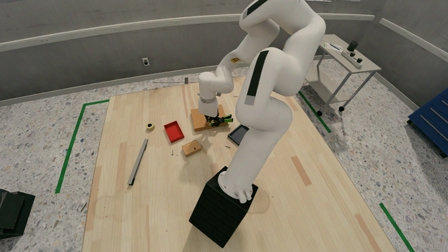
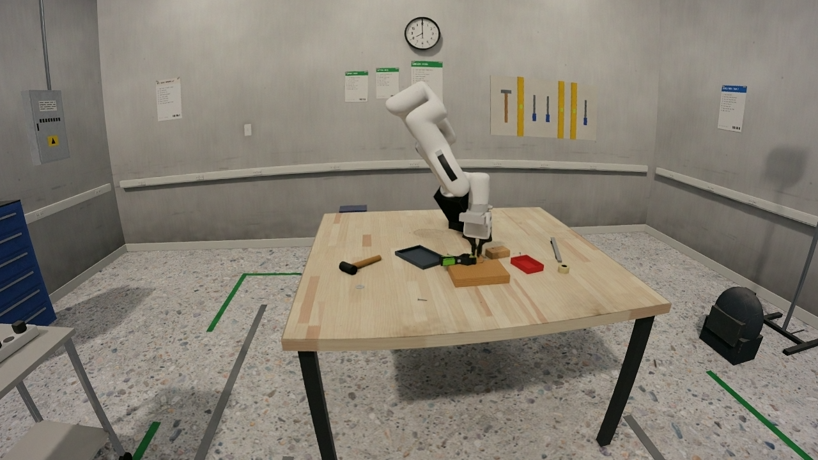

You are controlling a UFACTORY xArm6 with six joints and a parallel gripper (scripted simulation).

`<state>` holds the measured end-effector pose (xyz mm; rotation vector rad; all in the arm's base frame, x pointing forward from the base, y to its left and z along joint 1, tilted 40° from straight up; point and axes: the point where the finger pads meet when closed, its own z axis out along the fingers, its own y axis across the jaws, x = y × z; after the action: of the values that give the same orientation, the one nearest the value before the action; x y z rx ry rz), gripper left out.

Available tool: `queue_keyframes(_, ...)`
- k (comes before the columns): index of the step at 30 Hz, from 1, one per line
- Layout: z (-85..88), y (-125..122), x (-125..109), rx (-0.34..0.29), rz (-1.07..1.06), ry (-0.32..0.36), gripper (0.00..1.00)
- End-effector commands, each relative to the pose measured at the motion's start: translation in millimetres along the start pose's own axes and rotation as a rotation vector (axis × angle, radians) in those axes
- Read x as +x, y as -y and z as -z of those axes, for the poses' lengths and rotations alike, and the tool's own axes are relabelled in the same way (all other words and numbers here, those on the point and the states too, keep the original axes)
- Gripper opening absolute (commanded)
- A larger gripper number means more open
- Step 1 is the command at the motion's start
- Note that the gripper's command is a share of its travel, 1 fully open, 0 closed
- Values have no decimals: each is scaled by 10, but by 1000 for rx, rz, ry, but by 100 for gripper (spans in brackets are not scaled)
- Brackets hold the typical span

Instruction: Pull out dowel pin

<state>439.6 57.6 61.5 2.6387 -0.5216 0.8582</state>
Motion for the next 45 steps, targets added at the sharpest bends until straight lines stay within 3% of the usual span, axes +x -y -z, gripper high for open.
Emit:
queue_keyframes(1, 8, 8, 9, 1, 62, 1, 0)
queue_keyframes(45, 15, 8, 9, 2, 730, 1, 0)
